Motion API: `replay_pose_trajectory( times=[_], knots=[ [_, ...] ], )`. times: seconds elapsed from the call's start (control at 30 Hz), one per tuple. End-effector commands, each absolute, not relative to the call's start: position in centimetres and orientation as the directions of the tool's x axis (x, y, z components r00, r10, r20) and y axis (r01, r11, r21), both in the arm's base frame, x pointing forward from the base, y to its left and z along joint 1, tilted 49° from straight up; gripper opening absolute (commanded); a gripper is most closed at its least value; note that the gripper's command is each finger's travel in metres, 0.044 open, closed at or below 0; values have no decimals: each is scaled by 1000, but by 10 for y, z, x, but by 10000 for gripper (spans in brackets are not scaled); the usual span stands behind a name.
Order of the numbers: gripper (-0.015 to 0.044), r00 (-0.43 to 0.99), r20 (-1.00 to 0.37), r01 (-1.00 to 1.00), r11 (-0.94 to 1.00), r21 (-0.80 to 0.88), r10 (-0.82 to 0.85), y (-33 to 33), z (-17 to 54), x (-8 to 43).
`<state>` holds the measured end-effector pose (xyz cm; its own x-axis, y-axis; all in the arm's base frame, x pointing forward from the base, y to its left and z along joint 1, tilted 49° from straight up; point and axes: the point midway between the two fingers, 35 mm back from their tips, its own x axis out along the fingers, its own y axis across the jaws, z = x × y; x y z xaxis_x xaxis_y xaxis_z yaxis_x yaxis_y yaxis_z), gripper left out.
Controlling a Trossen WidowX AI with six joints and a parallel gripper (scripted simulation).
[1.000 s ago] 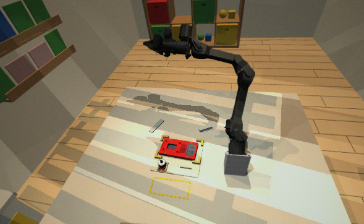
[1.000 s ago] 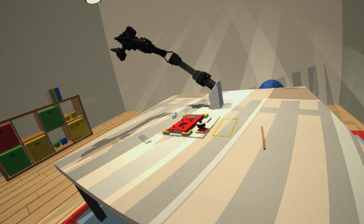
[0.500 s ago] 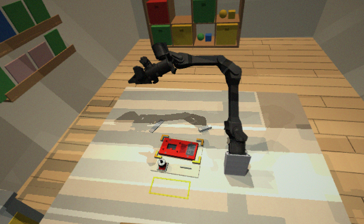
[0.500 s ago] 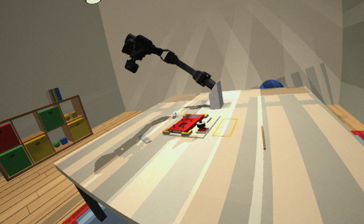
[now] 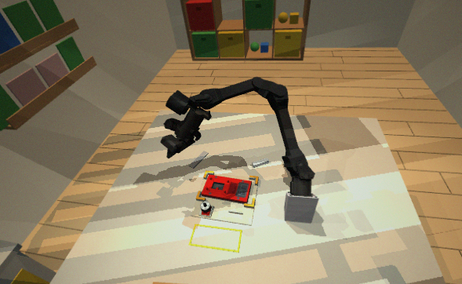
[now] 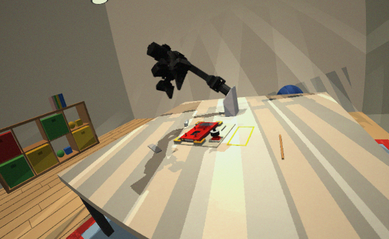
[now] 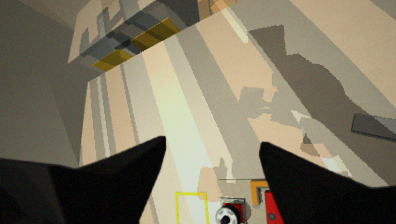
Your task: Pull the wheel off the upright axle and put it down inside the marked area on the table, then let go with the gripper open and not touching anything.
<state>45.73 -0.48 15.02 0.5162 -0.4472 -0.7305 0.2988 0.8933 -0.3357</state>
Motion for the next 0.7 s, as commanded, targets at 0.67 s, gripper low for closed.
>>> replay_pose_trajectory(
  times=[0.67],
  knots=[
    [300,-81,-666,130,655,-745,-741,-33,0,360]
  ],
)
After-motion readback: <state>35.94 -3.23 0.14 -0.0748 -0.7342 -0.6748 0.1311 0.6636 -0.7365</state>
